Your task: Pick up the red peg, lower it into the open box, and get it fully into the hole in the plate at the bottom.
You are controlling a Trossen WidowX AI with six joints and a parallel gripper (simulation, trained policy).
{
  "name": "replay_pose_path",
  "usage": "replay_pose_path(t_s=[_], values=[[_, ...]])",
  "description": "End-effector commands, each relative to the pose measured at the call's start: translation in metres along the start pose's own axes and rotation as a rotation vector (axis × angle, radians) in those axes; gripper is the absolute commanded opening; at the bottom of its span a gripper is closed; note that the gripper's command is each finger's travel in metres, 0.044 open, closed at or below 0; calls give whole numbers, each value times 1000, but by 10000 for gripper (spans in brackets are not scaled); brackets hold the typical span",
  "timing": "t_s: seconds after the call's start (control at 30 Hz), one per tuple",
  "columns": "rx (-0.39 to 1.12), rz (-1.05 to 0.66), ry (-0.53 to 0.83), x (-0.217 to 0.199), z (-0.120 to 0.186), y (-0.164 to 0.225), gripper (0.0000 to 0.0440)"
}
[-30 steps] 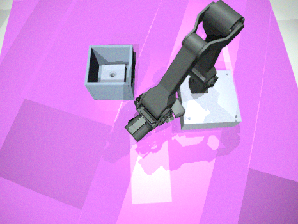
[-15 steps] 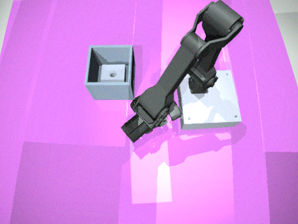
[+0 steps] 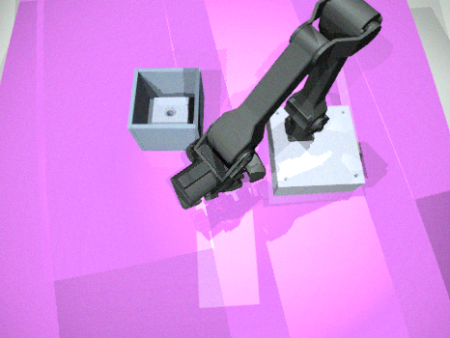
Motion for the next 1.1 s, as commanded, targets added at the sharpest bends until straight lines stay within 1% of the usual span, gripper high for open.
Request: replay_pose_path(t_s=[0.0,0.27,0.63,0.83,1.07], values=[[32,-4,-50,11,18,1,0],[46,-6,-132,31,51,-8,0],[7,-17,-193,52,93,-39,0],[-31,-36,-201,60,107,-62,0],[-73,-63,-189,64,113,-88,0]])
Point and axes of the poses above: the point midway between the two fingers, 35 mm back from their tips, its own z axis back along the fingers, its own x axis across the jaws, y = z × x, the point moved 7 cm from there along z, back along the fingers, and after that the axes turned 15 degrees about -z, right-handed, at the moved point
